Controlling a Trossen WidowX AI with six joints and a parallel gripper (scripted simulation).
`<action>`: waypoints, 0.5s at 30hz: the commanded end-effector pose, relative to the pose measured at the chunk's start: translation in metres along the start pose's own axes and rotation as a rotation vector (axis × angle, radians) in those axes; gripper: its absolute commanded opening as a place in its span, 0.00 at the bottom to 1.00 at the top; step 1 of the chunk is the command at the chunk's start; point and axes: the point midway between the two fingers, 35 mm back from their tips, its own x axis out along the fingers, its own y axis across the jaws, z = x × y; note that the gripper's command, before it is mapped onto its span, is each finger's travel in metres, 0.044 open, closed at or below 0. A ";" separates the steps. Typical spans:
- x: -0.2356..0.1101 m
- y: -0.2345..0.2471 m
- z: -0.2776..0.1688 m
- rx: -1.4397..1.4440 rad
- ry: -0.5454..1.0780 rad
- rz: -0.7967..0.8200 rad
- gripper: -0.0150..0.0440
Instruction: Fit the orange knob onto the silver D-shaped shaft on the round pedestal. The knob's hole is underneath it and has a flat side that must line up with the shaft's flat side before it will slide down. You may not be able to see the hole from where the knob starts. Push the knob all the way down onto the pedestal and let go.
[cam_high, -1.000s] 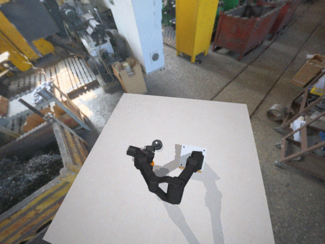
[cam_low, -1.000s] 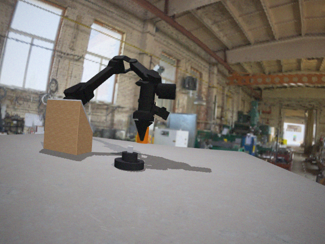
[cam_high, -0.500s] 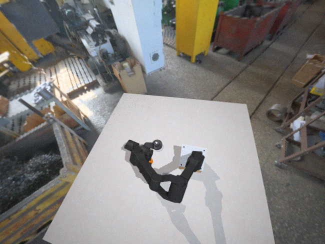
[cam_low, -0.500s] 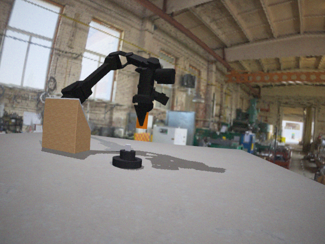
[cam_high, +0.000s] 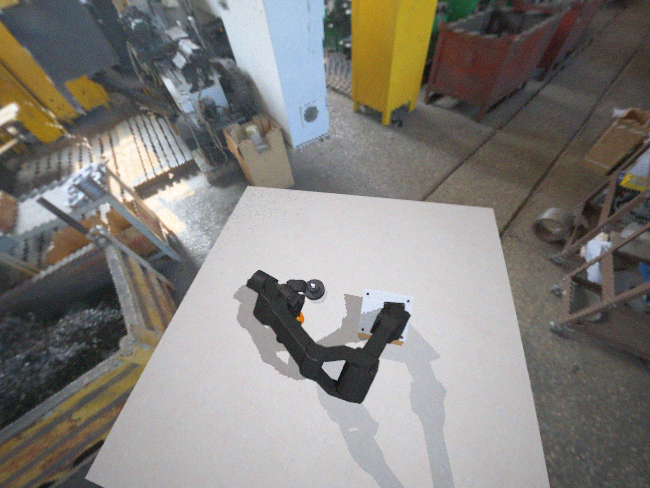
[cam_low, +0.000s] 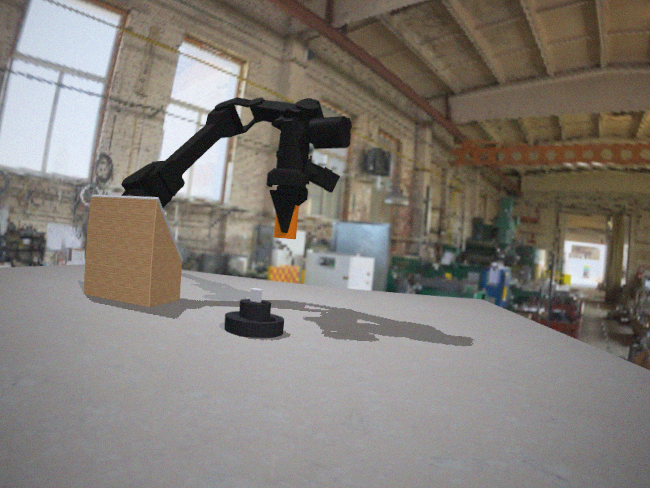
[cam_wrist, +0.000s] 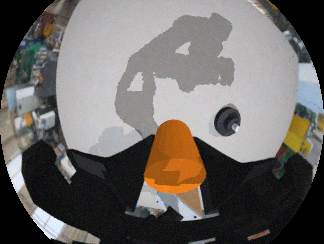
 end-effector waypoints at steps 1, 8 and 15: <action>0.001 -0.011 0.002 -0.005 0.001 -0.007 0.25; 0.007 -0.032 0.003 -0.006 0.002 -0.010 0.25; 0.013 -0.053 0.002 -0.002 0.008 -0.012 0.25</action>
